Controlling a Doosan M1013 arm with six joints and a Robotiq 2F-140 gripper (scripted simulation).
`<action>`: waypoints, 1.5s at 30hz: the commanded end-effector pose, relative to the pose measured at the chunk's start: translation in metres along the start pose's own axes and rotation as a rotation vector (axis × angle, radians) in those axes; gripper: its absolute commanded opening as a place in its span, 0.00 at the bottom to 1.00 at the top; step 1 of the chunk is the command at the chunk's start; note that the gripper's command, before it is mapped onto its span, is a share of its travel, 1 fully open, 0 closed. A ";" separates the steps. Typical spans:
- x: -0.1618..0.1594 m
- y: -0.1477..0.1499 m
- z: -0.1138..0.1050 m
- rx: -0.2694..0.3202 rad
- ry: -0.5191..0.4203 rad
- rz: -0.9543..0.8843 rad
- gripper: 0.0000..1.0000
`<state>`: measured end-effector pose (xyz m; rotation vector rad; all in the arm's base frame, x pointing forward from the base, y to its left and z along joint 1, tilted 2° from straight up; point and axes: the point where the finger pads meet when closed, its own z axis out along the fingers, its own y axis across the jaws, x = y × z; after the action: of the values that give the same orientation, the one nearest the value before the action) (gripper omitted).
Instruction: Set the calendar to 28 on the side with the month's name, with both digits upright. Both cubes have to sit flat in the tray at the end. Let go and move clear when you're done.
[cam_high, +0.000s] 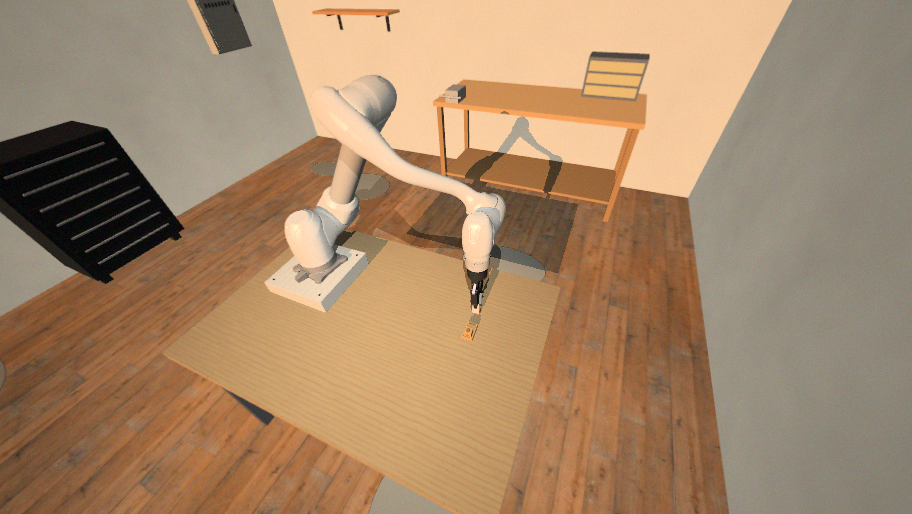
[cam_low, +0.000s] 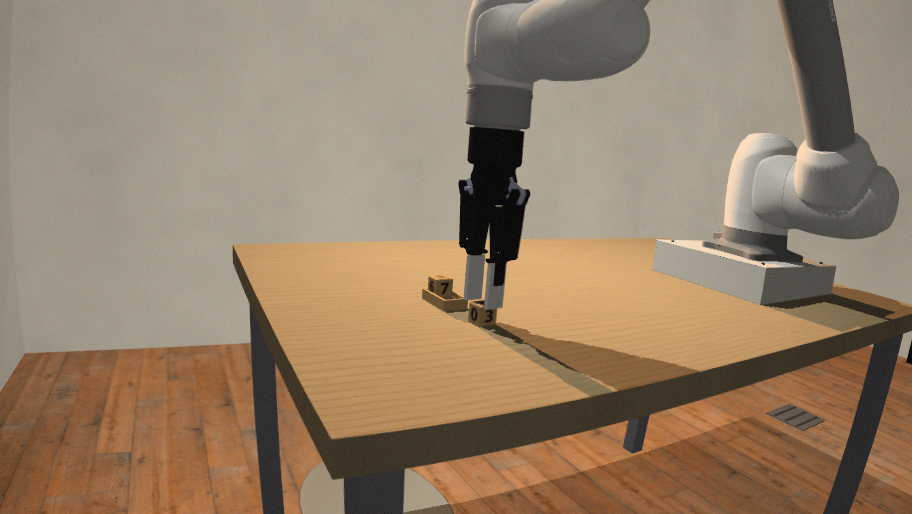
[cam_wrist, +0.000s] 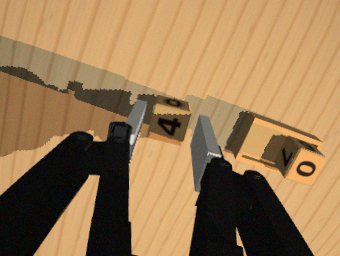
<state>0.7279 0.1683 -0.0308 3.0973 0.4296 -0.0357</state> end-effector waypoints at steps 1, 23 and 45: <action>-0.003 0.000 0.010 0.003 -0.005 -0.002 0.35; -0.003 0.000 0.019 0.003 -0.005 -0.002 0.35; -0.003 0.000 0.019 0.003 -0.005 -0.002 0.35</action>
<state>0.7274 0.1681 -0.0454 3.0976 0.4296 -0.0363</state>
